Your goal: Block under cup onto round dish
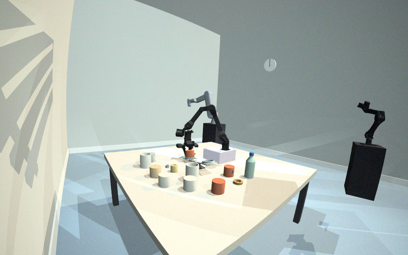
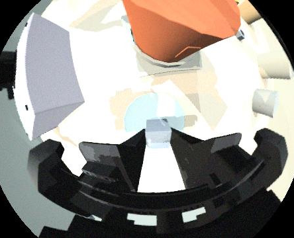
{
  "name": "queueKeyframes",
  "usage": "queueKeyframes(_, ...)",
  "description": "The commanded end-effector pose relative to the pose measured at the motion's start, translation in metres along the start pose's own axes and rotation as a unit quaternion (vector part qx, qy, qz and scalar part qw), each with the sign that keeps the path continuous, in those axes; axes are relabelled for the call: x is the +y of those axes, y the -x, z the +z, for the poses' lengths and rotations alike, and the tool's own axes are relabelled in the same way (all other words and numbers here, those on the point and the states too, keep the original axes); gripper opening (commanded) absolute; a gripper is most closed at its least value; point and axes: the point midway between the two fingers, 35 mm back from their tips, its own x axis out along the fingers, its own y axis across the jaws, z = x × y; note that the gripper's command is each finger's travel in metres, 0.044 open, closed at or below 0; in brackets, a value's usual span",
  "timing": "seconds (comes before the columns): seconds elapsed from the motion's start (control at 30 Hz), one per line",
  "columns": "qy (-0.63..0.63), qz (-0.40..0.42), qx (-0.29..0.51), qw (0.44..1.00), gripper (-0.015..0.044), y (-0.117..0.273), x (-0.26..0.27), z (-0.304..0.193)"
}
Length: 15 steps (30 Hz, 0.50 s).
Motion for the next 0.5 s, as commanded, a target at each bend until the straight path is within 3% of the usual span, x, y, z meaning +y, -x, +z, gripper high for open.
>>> queueKeyframes(0.0,0.000,0.000,0.000,1.000,0.0157,0.000,0.000,0.000)
queueKeyframes(0.33,0.000,0.000,0.000,1.000,0.0420,0.003,0.000,0.000)
queueKeyframes(0.47,0.003,0.002,-0.003,1.000,0.0440,0.053,0.001,0.001)
